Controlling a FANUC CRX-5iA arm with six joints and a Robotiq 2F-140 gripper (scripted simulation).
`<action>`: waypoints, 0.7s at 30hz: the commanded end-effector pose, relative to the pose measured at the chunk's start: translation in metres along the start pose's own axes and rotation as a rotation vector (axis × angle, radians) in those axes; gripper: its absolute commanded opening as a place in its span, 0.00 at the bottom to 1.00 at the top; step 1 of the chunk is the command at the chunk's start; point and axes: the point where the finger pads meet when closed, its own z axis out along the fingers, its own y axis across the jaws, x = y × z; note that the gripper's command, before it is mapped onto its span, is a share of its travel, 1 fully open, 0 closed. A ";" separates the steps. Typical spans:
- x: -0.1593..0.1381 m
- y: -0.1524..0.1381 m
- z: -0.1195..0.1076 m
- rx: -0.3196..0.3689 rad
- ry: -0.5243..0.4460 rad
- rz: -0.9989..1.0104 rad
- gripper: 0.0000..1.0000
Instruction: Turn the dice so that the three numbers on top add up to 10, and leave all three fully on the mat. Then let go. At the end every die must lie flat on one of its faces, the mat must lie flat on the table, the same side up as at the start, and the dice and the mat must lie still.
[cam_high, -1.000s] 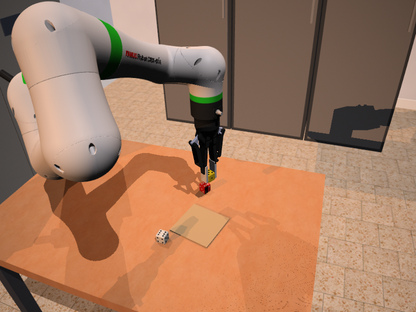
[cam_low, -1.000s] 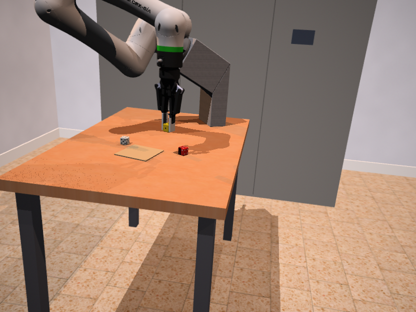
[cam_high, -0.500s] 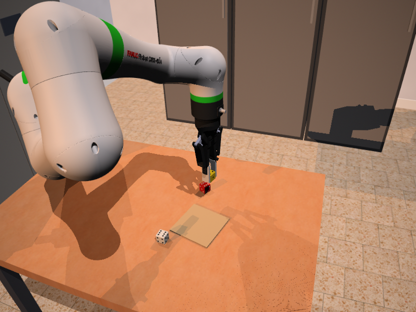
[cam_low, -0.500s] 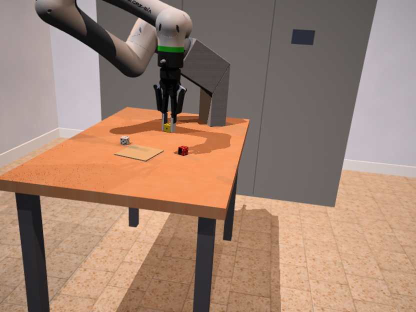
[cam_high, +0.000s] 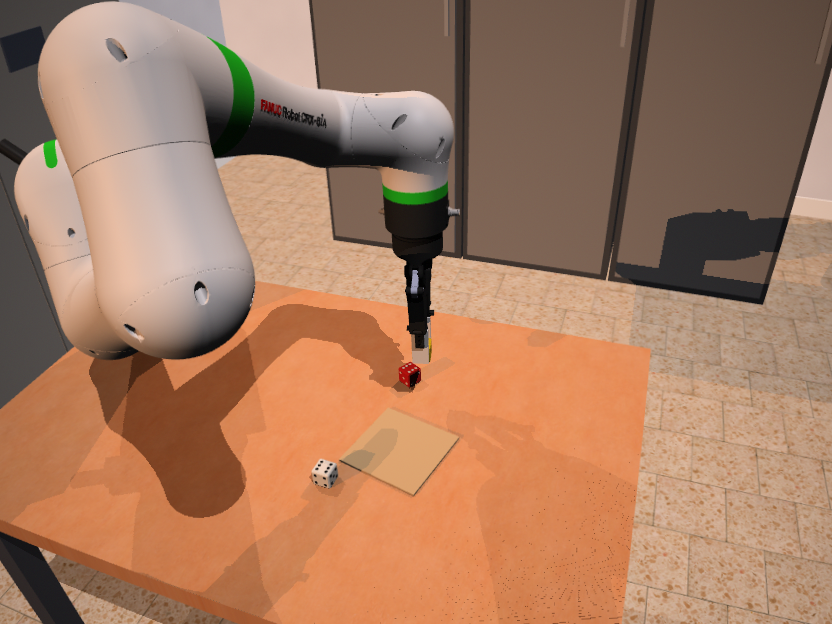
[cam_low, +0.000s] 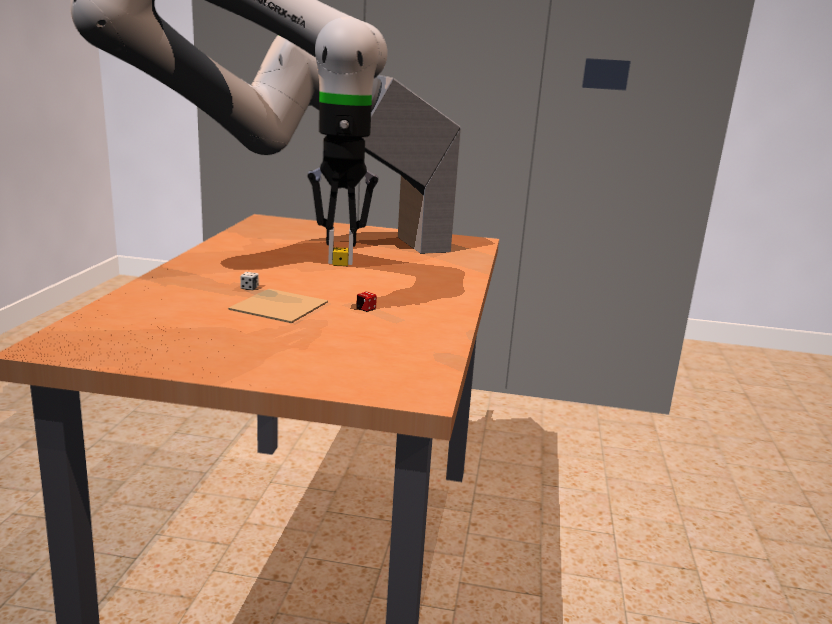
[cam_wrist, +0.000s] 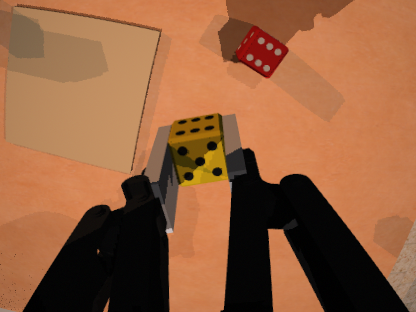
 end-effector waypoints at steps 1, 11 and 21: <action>-0.002 0.002 0.000 -0.006 0.010 -0.174 0.16; -0.004 0.006 0.001 -0.008 0.009 -0.483 0.16; -0.007 0.010 0.001 -0.009 0.007 -0.830 0.16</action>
